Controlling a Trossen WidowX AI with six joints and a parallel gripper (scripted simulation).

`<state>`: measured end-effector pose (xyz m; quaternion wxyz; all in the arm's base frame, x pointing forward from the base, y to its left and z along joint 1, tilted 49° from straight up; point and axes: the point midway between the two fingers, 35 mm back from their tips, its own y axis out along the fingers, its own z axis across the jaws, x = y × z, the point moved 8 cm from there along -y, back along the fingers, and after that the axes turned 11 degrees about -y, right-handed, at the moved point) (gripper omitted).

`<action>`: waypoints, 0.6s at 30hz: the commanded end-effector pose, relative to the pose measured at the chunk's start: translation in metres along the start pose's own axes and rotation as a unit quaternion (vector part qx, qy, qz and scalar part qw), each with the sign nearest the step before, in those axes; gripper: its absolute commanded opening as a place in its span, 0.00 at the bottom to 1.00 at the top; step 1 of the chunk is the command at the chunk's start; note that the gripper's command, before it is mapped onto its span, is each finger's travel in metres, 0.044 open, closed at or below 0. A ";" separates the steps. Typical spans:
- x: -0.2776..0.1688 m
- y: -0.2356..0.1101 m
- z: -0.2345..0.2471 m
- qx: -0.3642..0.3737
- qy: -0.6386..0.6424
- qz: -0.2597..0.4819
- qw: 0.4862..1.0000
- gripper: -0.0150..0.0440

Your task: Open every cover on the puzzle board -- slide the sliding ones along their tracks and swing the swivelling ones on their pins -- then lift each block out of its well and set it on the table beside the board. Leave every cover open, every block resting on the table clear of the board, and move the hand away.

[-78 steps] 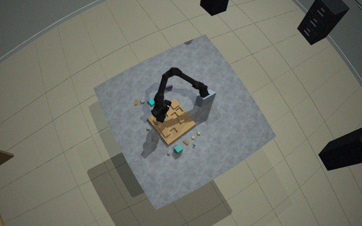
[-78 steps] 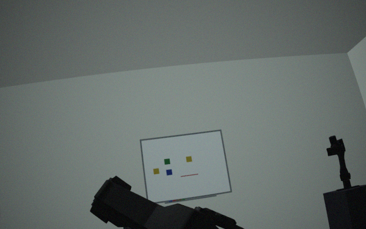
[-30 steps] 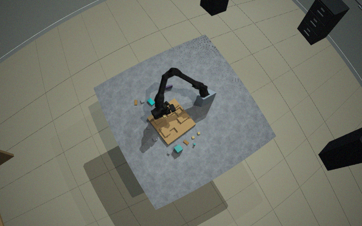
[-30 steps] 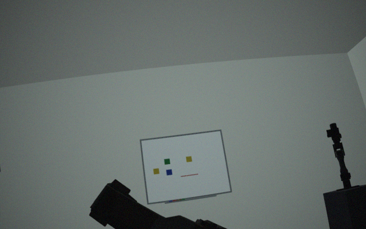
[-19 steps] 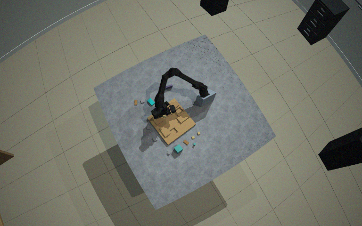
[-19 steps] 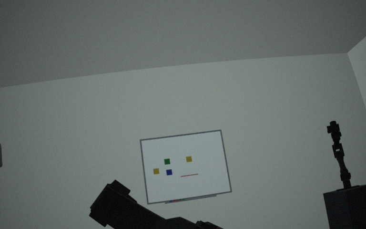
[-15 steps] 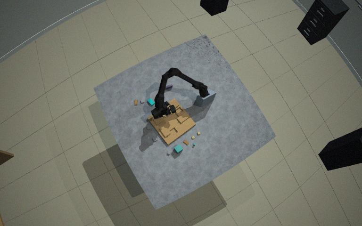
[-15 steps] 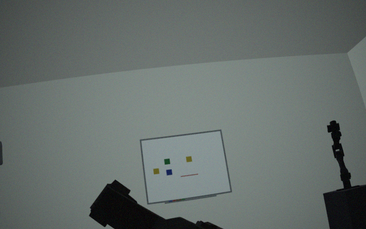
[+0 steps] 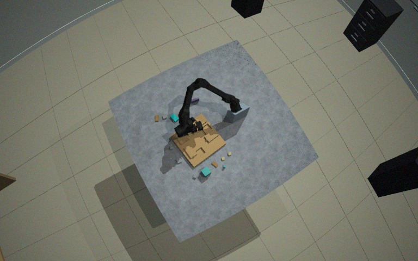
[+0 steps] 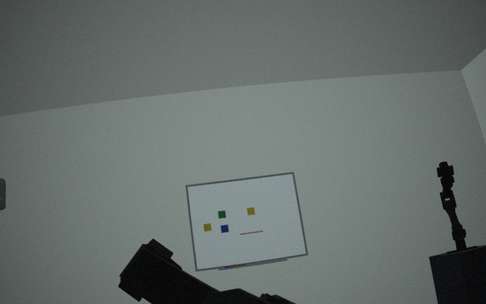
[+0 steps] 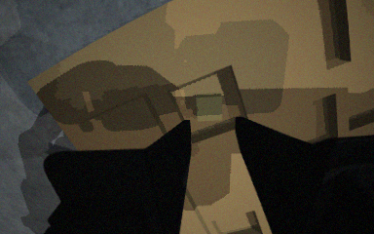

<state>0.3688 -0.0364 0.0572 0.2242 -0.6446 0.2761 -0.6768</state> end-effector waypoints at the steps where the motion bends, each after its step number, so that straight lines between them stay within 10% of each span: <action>1: 0.000 0.000 0.000 0.000 0.002 -0.002 1.000 0.50; 18: 0.000 0.008 0.000 0.000 0.002 -0.002 1.000 0.50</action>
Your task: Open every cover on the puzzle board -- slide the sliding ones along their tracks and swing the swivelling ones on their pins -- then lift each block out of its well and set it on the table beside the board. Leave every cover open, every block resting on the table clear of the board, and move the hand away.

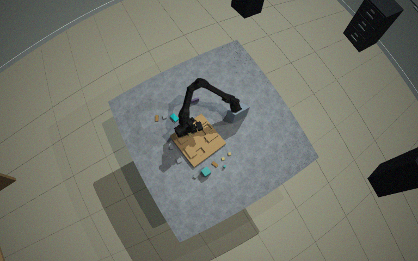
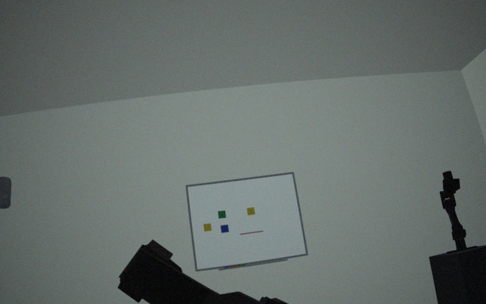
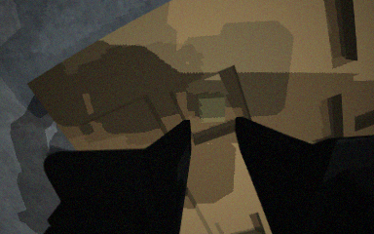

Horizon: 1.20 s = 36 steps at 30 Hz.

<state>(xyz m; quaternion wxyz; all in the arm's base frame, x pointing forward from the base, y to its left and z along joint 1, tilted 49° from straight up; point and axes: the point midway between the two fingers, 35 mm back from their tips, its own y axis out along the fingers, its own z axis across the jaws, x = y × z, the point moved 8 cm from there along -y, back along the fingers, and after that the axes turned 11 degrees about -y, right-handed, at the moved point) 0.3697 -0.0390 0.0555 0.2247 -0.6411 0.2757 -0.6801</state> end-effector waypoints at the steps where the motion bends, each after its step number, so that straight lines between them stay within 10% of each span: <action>1: 0.000 0.006 -0.001 -0.002 -0.003 -0.003 1.000 0.50; 36: 0.000 0.028 -0.002 -0.002 -0.003 -0.003 1.000 0.50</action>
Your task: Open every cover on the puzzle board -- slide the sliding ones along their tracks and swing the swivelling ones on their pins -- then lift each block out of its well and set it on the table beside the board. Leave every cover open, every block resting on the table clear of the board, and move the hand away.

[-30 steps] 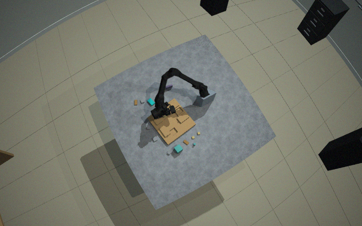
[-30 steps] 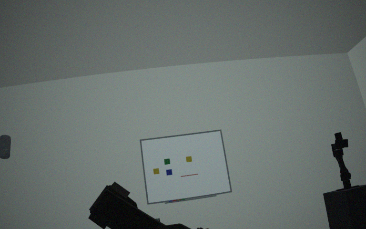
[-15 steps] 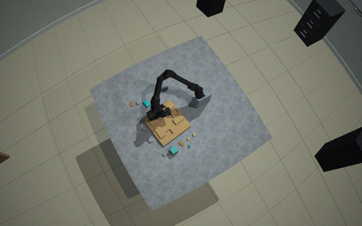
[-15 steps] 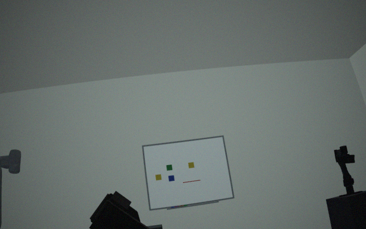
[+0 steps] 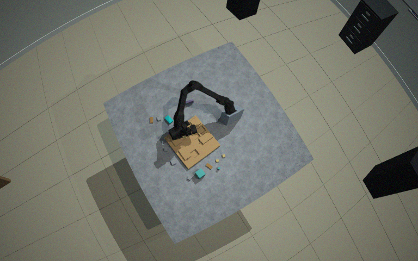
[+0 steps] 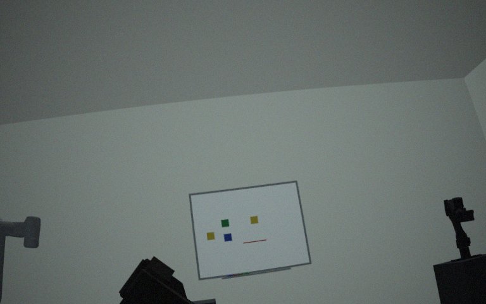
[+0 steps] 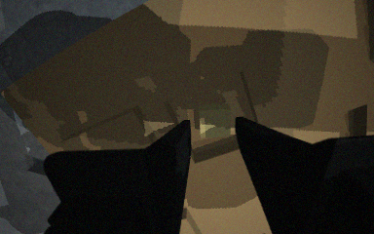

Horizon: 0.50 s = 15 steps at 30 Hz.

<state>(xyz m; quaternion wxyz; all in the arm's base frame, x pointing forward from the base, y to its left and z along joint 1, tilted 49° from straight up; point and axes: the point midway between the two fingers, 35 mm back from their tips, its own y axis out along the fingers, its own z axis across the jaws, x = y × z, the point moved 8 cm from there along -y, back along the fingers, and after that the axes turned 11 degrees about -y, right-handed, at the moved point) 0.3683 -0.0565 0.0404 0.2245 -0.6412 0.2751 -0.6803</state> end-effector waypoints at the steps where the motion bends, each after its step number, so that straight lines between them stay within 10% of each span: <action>1: 0.000 0.006 -0.002 -0.002 -0.003 -0.003 1.000 0.50; 15: 0.000 0.005 0.000 -0.001 0.000 0.000 1.000 0.41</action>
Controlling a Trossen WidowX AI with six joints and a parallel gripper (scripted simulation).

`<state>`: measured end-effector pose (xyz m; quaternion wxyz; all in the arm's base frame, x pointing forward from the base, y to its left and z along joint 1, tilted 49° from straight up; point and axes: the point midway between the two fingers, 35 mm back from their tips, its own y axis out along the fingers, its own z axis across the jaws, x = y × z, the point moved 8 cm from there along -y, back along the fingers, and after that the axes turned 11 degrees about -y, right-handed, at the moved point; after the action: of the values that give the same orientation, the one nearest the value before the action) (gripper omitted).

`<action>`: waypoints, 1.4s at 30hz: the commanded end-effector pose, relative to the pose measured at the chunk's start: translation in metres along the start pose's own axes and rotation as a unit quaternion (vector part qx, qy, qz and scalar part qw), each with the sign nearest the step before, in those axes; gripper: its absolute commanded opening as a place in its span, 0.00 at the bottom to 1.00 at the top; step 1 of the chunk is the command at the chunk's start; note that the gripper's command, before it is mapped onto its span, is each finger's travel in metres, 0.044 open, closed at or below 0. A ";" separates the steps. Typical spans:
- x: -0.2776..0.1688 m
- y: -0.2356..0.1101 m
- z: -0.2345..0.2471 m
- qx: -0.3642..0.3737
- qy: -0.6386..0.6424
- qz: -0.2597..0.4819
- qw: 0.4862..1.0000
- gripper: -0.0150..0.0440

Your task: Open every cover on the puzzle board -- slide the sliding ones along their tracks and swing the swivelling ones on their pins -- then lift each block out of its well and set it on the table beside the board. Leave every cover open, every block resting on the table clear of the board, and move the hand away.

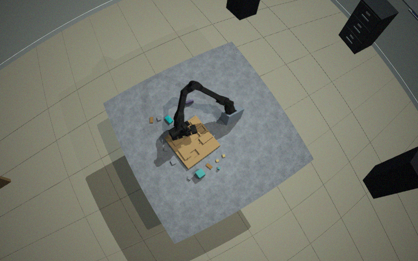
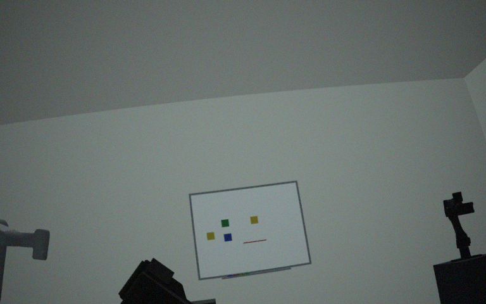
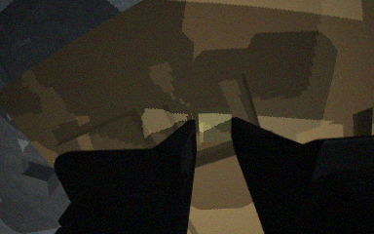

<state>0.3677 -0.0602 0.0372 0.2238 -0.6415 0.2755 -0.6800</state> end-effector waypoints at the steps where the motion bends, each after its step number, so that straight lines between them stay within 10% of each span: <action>1: 0.000 0.000 0.000 0.000 0.000 0.000 1.000 0.40; 42: -0.001 -0.045 0.000 -0.001 -0.002 -0.001 1.000 0.39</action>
<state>0.3683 -0.0283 0.0622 0.2221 -0.6470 0.2731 -0.6764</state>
